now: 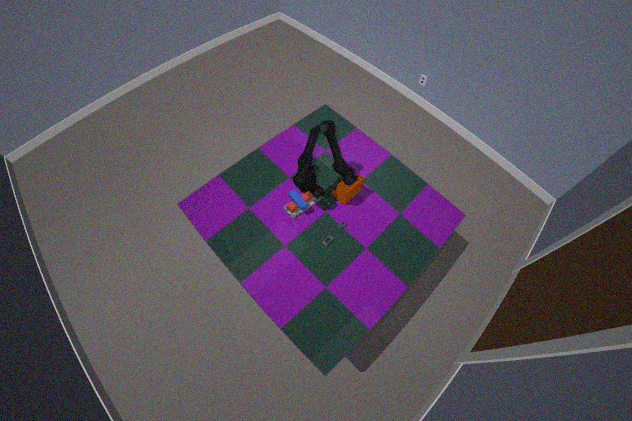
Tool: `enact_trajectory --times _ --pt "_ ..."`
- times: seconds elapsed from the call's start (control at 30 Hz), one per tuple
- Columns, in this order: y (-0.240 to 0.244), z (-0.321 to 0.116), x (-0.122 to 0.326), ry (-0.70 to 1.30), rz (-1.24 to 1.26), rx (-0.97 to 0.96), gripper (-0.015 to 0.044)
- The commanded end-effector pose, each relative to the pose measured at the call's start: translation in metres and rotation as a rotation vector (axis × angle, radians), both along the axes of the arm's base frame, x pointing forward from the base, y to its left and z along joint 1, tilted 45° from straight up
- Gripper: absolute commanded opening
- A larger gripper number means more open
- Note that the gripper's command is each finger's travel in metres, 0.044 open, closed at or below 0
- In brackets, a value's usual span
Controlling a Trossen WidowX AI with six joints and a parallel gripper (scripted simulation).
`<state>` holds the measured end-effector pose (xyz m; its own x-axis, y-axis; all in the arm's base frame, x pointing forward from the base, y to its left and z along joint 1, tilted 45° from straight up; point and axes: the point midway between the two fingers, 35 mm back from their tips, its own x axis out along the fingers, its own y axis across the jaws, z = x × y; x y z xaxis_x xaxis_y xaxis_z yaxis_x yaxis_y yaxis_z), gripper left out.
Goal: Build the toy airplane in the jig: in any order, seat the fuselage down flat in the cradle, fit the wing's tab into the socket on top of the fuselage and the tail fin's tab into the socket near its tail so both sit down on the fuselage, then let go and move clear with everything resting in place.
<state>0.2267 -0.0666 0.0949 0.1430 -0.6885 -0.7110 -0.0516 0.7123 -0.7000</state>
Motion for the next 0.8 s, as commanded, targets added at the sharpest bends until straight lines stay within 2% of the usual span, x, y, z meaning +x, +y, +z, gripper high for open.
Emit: enact_trajectory --times 0.0,0.33,0.5,0.53,0.67,0.77 --pt "-0.0065 -0.0062 -0.0013 0.007 0.003 -0.009 0.0065" --pt "-0.0083 -0.0077 -0.0010 0.007 0.003 -0.009 0.0065" --pt "-0.0068 -0.0063 0.0000 0.003 0.001 -0.003 0.0031" --pt "-0.0068 -0.0063 0.0000 0.003 0.001 -0.003 0.0005" --pt "-0.0068 -0.0063 0.0000 0.003 0.001 -0.003 0.0000" --pt "-0.0068 -0.0063 0.0000 0.003 0.001 -0.003 0.0079"
